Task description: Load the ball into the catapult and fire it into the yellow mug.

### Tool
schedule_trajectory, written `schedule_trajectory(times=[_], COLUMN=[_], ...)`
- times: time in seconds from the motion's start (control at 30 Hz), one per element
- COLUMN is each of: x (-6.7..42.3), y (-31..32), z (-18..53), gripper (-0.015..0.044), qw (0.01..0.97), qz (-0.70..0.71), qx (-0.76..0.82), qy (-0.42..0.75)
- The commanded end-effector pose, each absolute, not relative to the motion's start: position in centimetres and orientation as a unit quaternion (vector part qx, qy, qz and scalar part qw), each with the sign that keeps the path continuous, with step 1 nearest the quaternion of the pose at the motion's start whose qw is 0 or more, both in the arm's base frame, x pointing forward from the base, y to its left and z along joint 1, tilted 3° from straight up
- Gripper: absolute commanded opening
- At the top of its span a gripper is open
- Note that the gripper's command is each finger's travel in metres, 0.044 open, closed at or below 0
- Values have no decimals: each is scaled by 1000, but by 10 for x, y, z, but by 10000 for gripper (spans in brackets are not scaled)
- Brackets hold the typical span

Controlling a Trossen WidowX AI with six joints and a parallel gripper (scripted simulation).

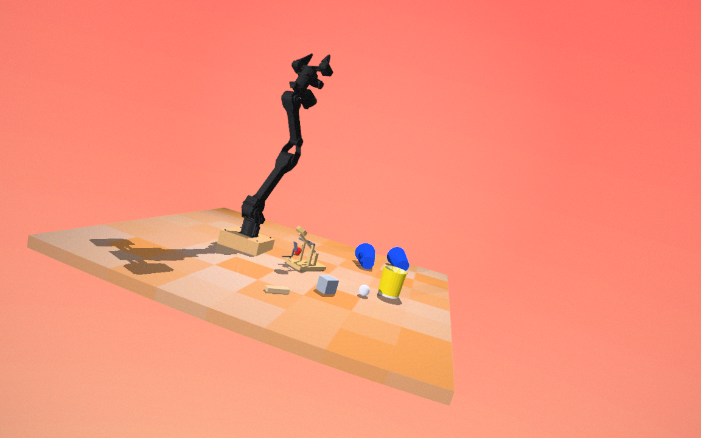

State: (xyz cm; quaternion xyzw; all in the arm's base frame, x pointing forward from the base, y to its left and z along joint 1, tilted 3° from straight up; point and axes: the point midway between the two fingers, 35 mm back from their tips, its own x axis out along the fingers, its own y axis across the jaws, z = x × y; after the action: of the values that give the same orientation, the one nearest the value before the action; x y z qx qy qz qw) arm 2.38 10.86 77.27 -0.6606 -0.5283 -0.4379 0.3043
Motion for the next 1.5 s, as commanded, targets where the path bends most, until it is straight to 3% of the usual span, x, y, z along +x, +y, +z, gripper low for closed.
schedule_trajectory(times=[0.0,0.7,1.47], x=[11,-11,51], y=[81,-79,-216], z=[779,775,718], gripper=[440,440,440], qw=[328,486,652], qz=[-470,-583,-591], qx=[-635,-477,-342], qy=[-518,-443,-329])
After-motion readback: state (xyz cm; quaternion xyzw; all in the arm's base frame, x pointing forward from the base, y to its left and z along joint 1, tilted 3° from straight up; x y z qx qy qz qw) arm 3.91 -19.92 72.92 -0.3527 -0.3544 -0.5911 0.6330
